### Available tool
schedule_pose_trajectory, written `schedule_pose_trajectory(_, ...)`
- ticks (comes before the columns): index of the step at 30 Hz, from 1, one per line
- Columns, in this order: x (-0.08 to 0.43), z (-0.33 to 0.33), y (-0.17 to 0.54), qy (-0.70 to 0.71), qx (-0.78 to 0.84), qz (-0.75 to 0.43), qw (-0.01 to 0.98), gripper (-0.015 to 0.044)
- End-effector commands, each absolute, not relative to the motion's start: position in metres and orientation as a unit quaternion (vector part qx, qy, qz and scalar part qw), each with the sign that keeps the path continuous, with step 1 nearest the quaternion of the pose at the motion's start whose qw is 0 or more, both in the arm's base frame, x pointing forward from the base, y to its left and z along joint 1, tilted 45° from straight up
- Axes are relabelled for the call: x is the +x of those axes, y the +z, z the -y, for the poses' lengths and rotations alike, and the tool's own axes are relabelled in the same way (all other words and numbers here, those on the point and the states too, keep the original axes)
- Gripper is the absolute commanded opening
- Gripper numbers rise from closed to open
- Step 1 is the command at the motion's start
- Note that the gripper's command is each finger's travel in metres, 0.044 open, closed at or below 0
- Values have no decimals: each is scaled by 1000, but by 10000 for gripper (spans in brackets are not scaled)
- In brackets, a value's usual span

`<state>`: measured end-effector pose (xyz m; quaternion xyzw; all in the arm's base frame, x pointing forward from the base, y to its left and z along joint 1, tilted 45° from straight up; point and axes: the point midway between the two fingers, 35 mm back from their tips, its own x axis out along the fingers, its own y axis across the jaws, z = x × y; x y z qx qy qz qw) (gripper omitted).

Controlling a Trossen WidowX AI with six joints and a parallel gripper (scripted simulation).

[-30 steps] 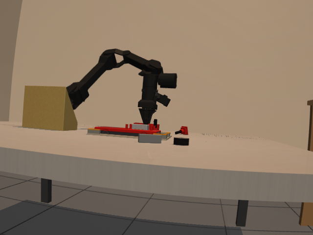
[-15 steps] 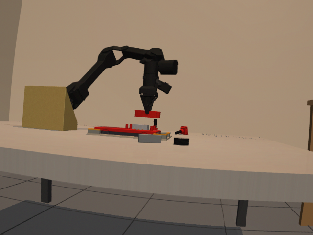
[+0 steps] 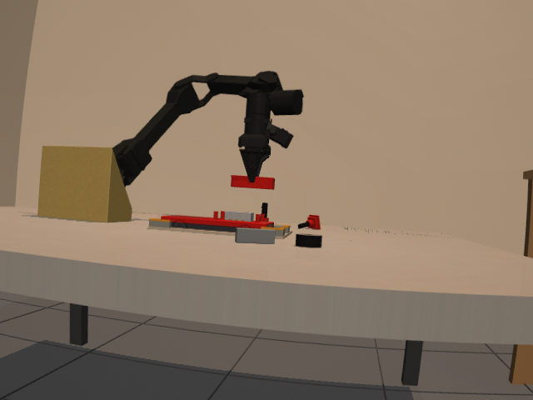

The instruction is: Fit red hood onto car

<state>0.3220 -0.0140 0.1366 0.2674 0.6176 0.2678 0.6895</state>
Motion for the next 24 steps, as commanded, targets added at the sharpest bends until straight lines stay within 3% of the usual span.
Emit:
schedule_pose_trajectory(1,326,25,128,263,268,-618,690,0)
schedule_pose_trajectory(24,333,111,52,239,281,-627,686,0)
